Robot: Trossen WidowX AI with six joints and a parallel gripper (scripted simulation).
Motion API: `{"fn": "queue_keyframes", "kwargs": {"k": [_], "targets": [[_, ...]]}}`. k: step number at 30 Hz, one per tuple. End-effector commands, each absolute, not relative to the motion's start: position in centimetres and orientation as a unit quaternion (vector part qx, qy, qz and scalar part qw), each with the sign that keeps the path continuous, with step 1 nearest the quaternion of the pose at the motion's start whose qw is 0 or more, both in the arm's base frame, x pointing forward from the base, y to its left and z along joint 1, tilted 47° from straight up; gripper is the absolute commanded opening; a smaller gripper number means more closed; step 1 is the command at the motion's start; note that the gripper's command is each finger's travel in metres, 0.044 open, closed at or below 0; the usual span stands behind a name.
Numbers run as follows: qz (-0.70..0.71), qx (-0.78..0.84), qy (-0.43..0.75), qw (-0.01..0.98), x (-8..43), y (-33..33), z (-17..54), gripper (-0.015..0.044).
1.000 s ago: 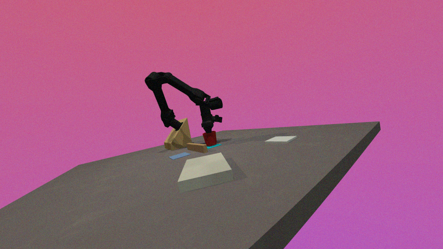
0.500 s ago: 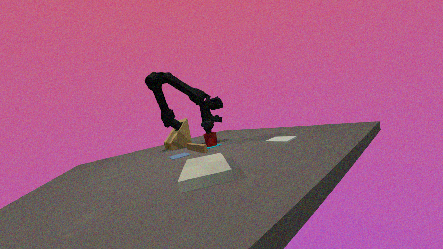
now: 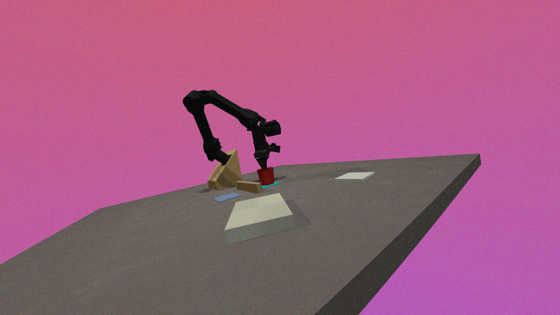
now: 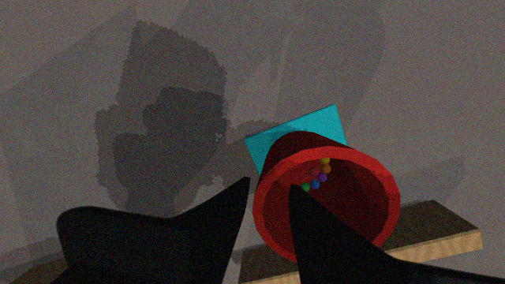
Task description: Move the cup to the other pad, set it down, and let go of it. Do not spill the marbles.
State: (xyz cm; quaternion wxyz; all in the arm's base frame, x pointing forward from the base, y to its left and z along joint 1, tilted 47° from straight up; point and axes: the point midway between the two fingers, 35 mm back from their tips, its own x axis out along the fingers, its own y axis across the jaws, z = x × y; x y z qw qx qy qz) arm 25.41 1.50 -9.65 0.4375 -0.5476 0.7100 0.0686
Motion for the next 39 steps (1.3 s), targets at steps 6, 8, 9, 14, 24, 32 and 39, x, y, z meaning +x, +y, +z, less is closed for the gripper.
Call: {"fn": "queue_keyframes", "kwargs": {"k": [6, 8, 9, 14, 24, 32, 39], "targets": [[0.068, -0.545, 0.709, 0.442, 25.7, 2.6, -8.7, 0.0128], [0.068, -0.545, 0.71, 0.441, 25.7, 2.9, -8.5, 0.0128], [0.068, -0.545, 0.71, 0.441, 25.7, 3.0, -8.4, 0.0128], [0.068, -0.545, 0.71, 0.44, 25.6, 3.5, -7.8, 0.0128], [0.069, -0.549, 0.711, 0.434, 25.2, 4.0, -7.1, 0.0154], [0.069, -0.549, 0.711, 0.434, 25.3, 4.1, -7.1, 0.0364], [0.07, -0.547, 0.711, 0.437, 25.4, 5.9, -5.4, 0.044]]}}
